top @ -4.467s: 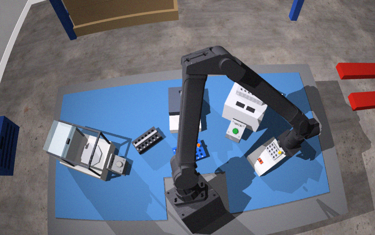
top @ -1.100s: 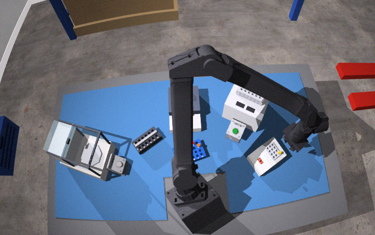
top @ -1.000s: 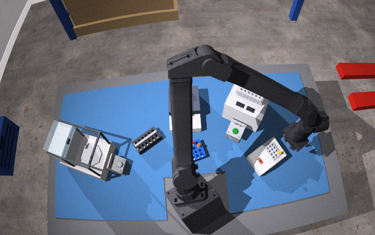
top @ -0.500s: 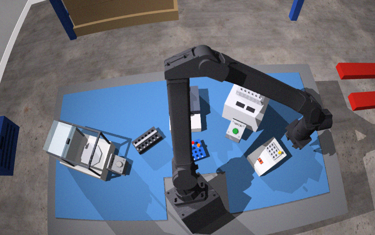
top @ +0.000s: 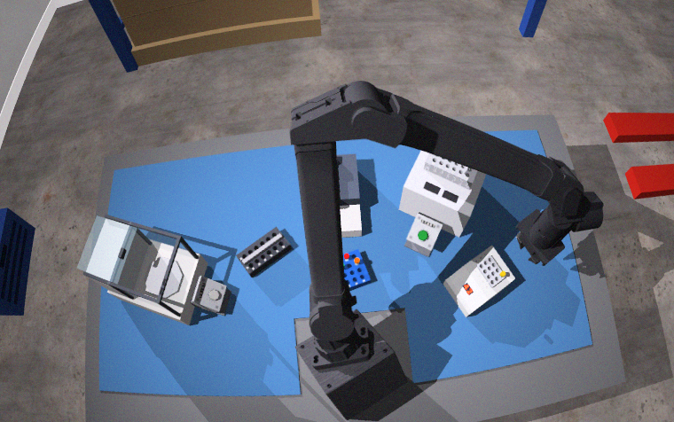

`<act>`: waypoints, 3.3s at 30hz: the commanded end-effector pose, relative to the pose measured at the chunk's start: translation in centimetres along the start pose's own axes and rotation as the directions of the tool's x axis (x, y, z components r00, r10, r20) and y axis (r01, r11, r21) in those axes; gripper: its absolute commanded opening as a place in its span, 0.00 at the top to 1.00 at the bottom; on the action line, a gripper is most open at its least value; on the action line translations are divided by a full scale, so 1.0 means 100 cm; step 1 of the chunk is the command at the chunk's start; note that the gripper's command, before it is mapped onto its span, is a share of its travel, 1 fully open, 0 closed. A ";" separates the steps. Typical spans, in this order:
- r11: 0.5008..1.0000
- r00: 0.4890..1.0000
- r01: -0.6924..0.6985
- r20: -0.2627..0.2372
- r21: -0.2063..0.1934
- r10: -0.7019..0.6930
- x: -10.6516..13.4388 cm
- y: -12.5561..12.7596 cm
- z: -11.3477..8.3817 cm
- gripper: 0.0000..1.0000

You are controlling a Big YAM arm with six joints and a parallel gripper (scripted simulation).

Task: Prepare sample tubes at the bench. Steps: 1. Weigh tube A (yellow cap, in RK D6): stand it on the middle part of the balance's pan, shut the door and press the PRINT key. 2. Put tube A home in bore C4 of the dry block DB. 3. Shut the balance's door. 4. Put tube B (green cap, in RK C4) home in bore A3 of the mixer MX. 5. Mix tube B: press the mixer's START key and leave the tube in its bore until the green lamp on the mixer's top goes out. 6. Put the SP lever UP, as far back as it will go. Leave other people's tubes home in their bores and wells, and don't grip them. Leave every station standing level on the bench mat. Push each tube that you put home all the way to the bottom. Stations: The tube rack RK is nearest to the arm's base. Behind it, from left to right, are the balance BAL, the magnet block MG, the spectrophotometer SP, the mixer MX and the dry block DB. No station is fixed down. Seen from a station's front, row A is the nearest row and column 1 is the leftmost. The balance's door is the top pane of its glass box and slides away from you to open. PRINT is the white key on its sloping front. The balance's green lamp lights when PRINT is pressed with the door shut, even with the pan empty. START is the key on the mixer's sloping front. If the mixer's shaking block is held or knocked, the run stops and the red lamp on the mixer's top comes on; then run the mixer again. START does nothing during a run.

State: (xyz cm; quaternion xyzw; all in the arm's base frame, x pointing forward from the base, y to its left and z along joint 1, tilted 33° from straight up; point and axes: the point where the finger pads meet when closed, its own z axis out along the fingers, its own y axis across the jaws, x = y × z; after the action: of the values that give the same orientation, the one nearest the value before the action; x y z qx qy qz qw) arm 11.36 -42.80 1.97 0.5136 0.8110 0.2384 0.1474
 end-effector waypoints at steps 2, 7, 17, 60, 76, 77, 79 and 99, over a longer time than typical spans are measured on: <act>0.999 0.999 0.030 0.039 0.018 -0.030 -0.016 0.000 -0.030 0.70; 1.000 0.999 0.021 0.033 0.015 -0.022 -0.013 -0.003 -0.032 0.70; 0.999 0.999 0.030 0.041 0.020 -0.031 -0.014 0.000 -0.053 0.70; 1.000 1.000 0.018 0.014 0.008 -0.018 -0.008 0.000 -0.042 0.70; 0.966 0.979 0.199 0.006 0.167 -0.203 -0.054 0.092 -0.032 0.70; 0.966 0.979 0.200 0.008 0.167 -0.204 -0.056 0.100 -0.030 0.70; 0.966 0.979 0.200 0.010 0.162 -0.205 -0.058 0.115 -0.025 0.70; 0.936 0.969 0.248 -0.053 0.250 -0.242 -0.043 0.260 0.014 0.70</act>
State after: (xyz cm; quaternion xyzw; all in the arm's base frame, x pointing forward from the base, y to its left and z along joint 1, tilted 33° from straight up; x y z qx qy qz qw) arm 31.15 -36.92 12.00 0.4091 0.8992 0.1293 0.0856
